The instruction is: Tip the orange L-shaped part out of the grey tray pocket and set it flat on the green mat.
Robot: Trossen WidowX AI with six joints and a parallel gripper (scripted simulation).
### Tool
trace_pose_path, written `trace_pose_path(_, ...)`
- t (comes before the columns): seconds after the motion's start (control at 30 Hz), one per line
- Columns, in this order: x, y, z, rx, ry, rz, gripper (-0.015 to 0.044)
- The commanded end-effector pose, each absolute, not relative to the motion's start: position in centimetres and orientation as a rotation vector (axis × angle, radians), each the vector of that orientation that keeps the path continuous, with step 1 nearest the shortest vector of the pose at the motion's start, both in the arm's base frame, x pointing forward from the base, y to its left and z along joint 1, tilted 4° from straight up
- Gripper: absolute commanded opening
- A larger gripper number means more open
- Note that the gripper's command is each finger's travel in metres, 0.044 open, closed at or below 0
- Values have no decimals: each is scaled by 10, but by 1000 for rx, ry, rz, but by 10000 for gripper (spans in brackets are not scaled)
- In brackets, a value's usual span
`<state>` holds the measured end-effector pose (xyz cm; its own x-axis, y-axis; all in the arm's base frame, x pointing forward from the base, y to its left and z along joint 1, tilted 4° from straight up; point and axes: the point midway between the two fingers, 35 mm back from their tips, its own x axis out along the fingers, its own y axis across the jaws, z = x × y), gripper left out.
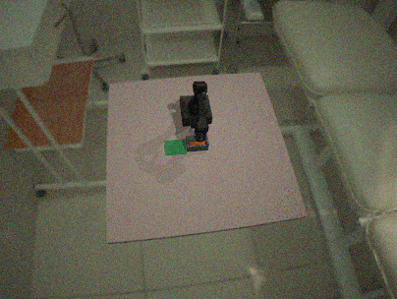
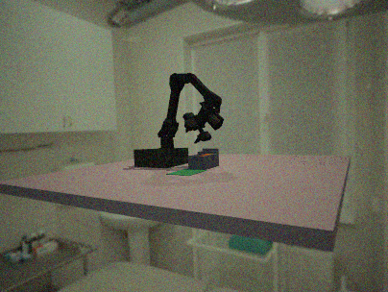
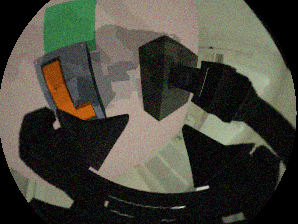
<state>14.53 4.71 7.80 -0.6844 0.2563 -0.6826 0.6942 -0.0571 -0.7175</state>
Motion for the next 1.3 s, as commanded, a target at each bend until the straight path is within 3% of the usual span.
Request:
trace_pose_path(0.0, 146, 47, 78, 1010, 1890, -1770, 374)
trace_pose_path(0.23, 172, 51, 70, 775, 1935, -1012, 190)
trace_pose_path(0.53, 230, 70, 86, 75, 1611, 23, 180)
trace_pose_path(1.27, 236, 74, 74, 15, 1572, 82, 180)
